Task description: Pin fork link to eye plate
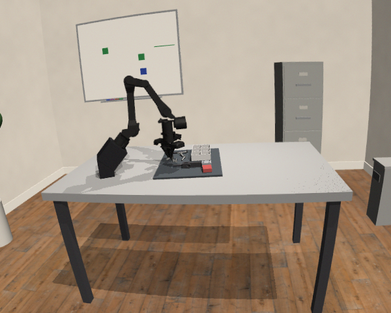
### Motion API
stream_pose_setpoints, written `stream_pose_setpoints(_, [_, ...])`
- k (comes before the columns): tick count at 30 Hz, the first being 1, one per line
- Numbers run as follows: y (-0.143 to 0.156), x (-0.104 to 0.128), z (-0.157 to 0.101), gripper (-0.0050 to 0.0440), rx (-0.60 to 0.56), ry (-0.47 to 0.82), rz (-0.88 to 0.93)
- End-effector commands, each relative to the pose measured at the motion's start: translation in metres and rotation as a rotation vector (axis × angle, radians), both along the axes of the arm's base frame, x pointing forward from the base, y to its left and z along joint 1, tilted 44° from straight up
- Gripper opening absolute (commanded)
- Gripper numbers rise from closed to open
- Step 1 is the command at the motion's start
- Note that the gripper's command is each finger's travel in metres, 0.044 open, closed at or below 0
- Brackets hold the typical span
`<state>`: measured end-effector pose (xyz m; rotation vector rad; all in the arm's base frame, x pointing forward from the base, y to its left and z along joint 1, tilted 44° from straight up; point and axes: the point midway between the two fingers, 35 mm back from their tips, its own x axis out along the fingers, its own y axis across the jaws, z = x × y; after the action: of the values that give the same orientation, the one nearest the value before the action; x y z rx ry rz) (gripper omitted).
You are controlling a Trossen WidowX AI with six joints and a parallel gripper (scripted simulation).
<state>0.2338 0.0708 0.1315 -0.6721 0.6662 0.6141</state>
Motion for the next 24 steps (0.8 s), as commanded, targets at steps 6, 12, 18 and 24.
stream_pose_setpoints(6, [-0.0002,-0.0003,0.0009,0.0013,-0.01,-0.01,0.015])
stream_pose_setpoints(12, [-0.0005,-0.0009,0.0014,0.0013,-0.034,-0.021,0.042])
stream_pose_setpoints(18, [-0.0007,-0.0014,0.002,0.0013,-0.054,-0.03,0.065])
stream_pose_setpoints(24, [-0.0009,-0.0019,0.0026,0.0013,-0.075,-0.04,0.088])
